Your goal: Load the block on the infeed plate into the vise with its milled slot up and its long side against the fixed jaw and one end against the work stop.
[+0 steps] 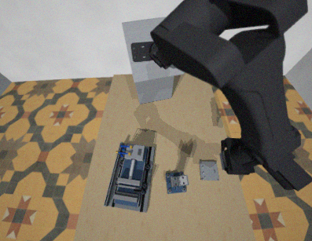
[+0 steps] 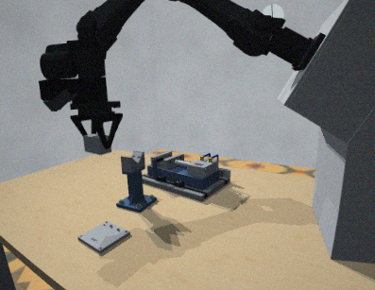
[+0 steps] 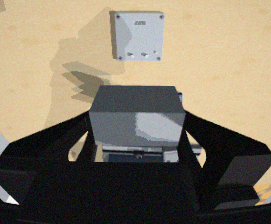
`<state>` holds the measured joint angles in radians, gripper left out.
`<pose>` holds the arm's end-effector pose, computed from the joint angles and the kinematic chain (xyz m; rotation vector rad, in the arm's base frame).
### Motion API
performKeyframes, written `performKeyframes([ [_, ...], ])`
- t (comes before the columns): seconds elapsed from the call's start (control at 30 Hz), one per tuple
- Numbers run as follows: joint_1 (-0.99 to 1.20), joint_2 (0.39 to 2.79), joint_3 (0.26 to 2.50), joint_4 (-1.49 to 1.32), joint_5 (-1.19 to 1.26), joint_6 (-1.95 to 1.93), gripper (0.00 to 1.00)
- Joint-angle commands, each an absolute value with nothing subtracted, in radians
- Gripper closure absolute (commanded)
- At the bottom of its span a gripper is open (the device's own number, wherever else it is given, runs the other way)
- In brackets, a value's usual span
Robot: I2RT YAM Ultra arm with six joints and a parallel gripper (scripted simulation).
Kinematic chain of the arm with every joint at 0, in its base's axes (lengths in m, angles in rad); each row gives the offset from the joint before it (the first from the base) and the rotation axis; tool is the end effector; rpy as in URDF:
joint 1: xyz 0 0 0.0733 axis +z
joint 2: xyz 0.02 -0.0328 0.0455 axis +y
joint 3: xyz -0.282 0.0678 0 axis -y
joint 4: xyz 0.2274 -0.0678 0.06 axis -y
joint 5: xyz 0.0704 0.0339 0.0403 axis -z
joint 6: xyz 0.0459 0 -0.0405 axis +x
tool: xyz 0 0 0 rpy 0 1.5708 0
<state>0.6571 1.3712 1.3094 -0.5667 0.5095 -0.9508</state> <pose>0.2379 0.1566 0.3759 -1.3690 1.7206 -0.7240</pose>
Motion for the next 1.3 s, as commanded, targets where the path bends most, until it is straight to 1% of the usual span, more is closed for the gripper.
performKeyframes([
  [0.0, 0.678, 1.341, 1.326, -0.575, 0.509, -0.942, 1.00],
  [0.97, 0.676, 1.341, 1.325, -0.575, 0.502, -0.948, 1.00],
  [1.27, 0.640, 1.338, 1.313, -0.575, 0.488, -0.968, 1.00],
])
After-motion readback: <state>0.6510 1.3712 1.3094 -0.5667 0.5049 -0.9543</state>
